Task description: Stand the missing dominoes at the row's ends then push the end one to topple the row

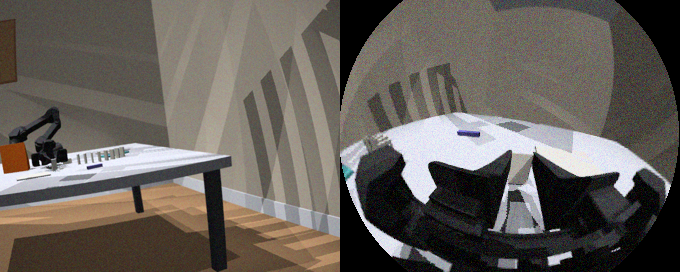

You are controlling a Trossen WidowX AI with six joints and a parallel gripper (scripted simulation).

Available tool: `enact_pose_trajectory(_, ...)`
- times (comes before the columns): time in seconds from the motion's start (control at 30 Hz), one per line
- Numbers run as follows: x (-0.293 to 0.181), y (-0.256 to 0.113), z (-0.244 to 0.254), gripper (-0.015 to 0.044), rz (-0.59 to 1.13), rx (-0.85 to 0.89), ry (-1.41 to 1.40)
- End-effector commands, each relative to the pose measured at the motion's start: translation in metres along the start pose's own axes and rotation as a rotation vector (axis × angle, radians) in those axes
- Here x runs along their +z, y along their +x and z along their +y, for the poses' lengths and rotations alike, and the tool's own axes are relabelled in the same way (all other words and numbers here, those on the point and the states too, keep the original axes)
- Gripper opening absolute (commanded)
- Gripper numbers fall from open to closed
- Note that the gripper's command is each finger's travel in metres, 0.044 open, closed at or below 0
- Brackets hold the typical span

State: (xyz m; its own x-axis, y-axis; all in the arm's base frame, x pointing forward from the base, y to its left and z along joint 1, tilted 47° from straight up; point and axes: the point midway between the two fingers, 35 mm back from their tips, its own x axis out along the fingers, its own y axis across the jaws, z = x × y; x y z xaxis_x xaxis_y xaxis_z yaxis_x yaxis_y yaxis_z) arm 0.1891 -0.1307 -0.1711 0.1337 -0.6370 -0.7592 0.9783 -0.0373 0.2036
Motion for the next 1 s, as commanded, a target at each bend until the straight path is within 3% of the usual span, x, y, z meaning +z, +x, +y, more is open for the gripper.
enact_pose_trajectory(0.0,-0.001,0.001,-0.001,0.0160,-0.003,-0.002,0.004)
enact_pose_trajectory(0.37,-0.001,0.001,-0.001,0.0440,-0.003,-0.002,0.004)
enact_pose_trajectory(0.5,0.005,0.001,0.000,0.0440,-0.002,-0.003,0.004)
enact_pose_trajectory(0.67,0.048,-0.004,0.000,0.0440,-0.002,0.000,0.000)
enact_pose_trajectory(0.83,0.049,-0.002,0.000,0.0440,0.004,-0.004,-0.006)
enact_pose_trajectory(0.97,0.040,0.028,0.007,0.0440,0.165,-0.071,-0.119)
